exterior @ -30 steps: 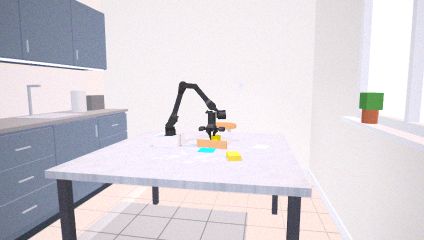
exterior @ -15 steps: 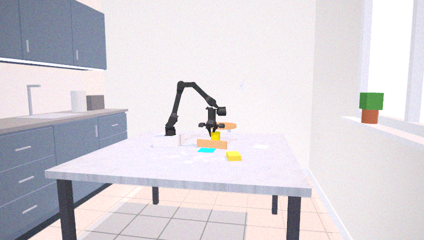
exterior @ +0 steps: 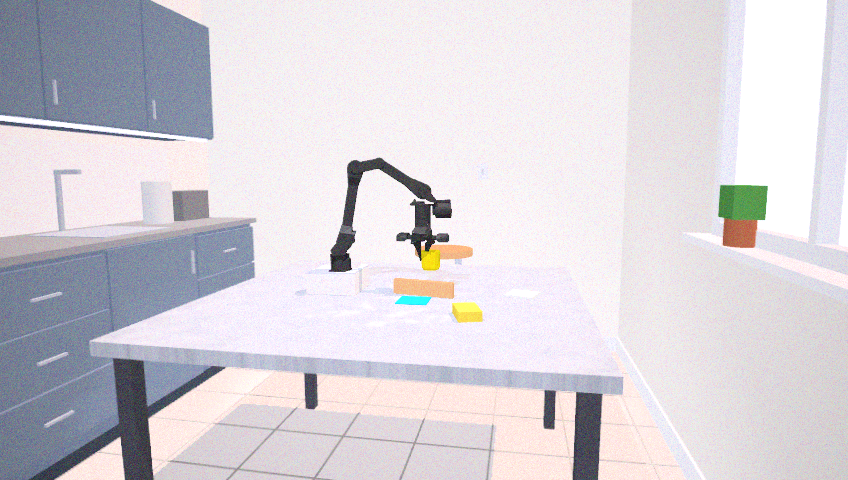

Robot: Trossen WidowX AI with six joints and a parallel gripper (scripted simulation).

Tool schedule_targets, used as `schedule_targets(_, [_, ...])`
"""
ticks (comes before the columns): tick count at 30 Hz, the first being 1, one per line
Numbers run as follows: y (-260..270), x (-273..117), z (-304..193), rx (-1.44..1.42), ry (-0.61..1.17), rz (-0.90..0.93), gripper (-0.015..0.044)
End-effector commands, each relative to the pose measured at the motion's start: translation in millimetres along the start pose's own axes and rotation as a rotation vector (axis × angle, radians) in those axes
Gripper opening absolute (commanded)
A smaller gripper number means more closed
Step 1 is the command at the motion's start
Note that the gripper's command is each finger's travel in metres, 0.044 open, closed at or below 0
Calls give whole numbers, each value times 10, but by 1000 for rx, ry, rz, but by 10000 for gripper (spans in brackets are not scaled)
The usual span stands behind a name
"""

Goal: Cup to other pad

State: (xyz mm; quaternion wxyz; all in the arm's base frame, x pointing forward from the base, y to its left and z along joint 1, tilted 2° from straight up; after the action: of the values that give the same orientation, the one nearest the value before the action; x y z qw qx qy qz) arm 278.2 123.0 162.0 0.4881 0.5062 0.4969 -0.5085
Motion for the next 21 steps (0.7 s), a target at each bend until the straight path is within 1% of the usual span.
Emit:
schedule_targets(1, [1,5,0,0,0,0,0])
schedule_targets(14, [1,5,3,0,0,0,0])
schedule_targets(21, [0,2,122,0,0,2,0])
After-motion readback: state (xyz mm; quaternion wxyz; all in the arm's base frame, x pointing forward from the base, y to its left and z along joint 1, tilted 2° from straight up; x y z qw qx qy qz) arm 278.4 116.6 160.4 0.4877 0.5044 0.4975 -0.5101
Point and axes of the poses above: the point midway between the two fingers, 35 mm back from their tips, its own x axis out along the fingers, its own y axis across the jaws, z = x × y, the point moved 10 cm from there along -x, back along the fingers, and after that the axes turned 10 degrees about x, right-handed, at the moved point
